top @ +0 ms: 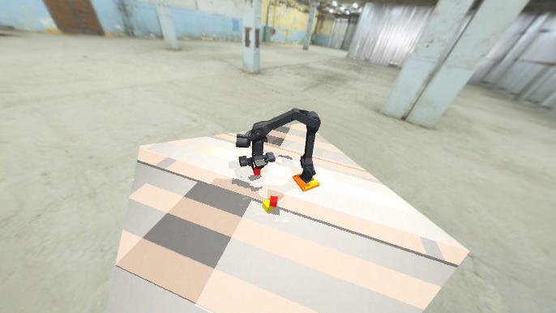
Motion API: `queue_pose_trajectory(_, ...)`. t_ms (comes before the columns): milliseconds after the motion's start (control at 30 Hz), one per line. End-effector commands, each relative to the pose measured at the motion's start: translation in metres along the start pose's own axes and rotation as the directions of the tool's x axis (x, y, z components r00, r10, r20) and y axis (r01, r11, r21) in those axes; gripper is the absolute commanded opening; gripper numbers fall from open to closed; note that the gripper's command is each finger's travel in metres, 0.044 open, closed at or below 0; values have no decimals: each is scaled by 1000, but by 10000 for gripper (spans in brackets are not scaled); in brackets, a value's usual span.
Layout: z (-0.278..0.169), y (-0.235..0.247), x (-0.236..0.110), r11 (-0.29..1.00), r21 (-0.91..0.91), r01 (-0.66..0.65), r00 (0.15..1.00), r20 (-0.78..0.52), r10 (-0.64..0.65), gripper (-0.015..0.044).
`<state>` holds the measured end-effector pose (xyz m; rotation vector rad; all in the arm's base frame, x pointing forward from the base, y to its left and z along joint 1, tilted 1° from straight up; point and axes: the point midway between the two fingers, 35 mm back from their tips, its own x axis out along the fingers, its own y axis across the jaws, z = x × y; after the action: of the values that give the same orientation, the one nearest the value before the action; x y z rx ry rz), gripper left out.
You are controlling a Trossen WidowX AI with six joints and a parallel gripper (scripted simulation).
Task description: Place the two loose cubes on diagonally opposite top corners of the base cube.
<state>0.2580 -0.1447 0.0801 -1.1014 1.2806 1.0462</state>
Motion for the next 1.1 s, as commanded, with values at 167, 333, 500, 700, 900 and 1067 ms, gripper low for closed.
queue_pose_trajectory(167,0,-1,-30,1000,-4,8,1000,-3,-8,105)
queue_pose_trajectory(333,0,0,-46,1000,-5,8,1000,-3,-8,105)
queue_pose_trajectory(500,1,2,-61,1000,-5,8,1000,-2,-8,105)
queue_pose_trajectory(700,2,4,-75,1000,-6,8,1000,-1,-8,105)
queue_pose_trajectory(900,8,1,-77,998,57,10,1000,0,-10,105)
queue_pose_trajectory(1067,20,-4,-77,983,183,14,1000,0,-15,105)
